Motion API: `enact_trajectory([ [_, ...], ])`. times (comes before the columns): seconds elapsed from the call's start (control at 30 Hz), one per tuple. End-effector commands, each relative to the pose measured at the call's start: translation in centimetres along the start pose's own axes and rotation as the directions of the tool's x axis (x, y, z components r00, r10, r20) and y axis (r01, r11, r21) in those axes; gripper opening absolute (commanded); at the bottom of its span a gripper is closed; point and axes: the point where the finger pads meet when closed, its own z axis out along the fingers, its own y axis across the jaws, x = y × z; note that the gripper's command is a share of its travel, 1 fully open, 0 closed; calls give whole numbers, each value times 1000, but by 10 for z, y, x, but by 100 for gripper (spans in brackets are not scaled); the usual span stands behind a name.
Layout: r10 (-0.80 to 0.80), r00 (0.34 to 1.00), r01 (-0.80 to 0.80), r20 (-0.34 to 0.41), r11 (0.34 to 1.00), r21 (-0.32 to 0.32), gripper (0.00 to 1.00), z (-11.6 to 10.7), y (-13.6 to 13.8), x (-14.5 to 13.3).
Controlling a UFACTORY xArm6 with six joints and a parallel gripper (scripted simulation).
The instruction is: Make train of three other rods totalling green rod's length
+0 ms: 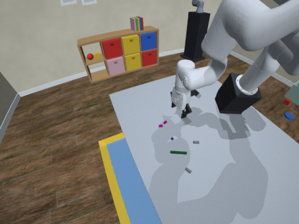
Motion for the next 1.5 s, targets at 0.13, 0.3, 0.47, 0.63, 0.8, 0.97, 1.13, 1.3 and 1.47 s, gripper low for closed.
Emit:
enact_trajectory([
  [0.13,-185,983,185,2,983,1,100,0,6,-12],
  [0.3,-419,908,419,1,908,0,100,0,16,-26],
  [0.47,-619,785,619,0,785,0,100,0,26,-39],
  [0.63,-754,656,754,0,656,-1,100,0,34,-50],
  [0.8,-869,494,869,0,494,-1,100,0,44,-60],
  [0.97,-961,277,961,0,277,-1,100,0,55,-73],
  [1.13,-999,48,999,0,48,-1,100,0,68,-85],
  [1.3,-989,-150,989,0,-150,0,100,0,79,-95],
  [1.47,-943,-333,943,-1,-333,0,100,0,90,-104],
])
